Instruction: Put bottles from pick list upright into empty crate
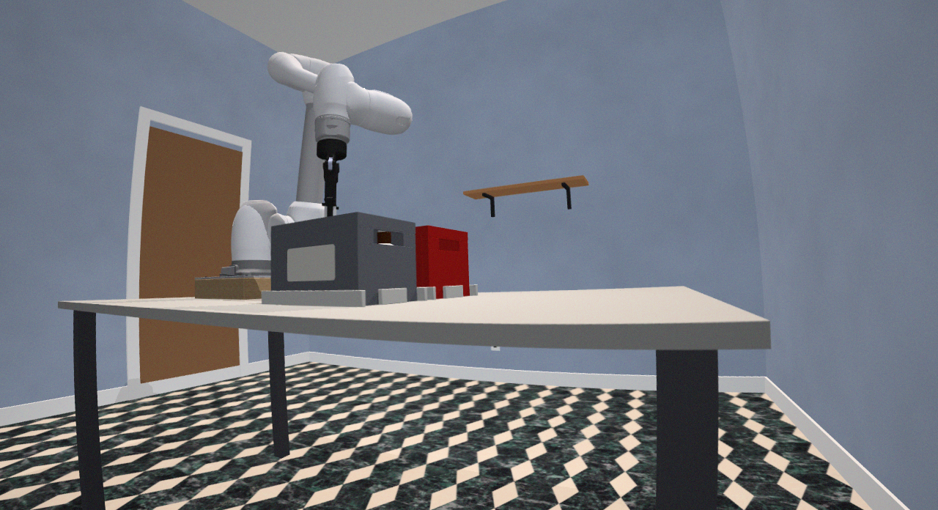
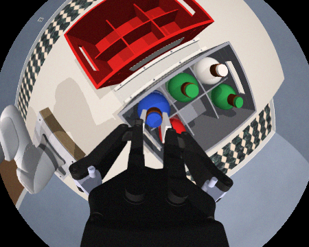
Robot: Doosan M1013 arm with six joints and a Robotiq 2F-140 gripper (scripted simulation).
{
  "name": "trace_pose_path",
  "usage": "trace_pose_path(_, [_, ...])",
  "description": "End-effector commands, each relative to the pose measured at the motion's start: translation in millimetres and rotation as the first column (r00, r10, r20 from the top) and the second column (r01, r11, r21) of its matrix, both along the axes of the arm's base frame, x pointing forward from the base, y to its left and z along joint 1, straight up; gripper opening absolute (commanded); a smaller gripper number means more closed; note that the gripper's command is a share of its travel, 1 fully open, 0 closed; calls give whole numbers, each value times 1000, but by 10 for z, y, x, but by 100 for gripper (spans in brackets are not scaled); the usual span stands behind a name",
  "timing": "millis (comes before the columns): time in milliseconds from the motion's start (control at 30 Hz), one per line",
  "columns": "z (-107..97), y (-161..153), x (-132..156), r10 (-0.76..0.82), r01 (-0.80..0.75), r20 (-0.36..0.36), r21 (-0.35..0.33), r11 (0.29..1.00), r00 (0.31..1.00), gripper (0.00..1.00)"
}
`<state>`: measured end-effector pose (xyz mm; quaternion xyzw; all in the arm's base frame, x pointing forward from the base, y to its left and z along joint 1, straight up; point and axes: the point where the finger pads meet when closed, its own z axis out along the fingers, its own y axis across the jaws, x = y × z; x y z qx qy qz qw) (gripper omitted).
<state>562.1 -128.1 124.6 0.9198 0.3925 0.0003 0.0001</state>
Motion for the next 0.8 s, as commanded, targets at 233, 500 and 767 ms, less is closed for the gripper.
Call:
trace_pose_path(233, [144, 0, 0, 0, 0, 0, 0, 1000, 1000, 0])
trace_pose_path(500, [277, 0, 0, 0, 0, 0, 0, 1000, 1000, 0])
trace_pose_path(767, [377, 0, 0, 0, 0, 0, 0, 1000, 1000, 0])
